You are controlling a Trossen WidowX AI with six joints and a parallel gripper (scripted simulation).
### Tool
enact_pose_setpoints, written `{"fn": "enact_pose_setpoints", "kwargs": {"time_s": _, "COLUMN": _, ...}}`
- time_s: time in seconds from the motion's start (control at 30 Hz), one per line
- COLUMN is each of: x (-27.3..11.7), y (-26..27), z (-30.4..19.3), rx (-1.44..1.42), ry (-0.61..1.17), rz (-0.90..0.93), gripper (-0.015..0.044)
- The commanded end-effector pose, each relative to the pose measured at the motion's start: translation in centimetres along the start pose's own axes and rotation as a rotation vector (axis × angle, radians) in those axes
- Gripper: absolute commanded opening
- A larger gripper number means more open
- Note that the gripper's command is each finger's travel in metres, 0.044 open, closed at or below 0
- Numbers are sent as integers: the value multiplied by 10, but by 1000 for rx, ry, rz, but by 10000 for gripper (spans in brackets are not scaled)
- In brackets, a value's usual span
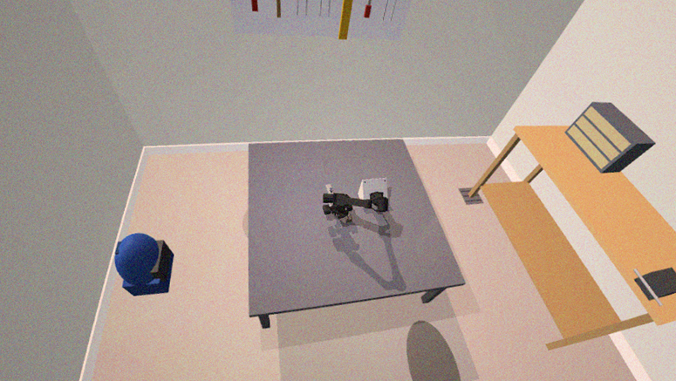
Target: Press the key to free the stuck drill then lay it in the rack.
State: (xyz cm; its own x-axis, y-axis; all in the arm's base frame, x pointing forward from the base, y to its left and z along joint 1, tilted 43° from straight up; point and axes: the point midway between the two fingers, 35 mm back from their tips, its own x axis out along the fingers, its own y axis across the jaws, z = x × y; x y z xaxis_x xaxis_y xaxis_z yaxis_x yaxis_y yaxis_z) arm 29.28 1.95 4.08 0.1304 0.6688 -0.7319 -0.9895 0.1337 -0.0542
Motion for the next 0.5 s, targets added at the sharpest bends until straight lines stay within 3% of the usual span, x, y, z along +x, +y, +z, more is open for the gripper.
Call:
{"fn": "enact_pose_setpoints", "kwargs": {"time_s": 0.0, "x": 0, "y": 0, "z": 4, "rx": 2, "ry": -1, "rz": -1, "gripper": 0}}
{"fn": "enact_pose_setpoints", "kwargs": {"time_s": 0.47, "x": -2, "y": 0, "z": 25, "rx": 2, "ry": -2, "rz": -1, "gripper": 0}}
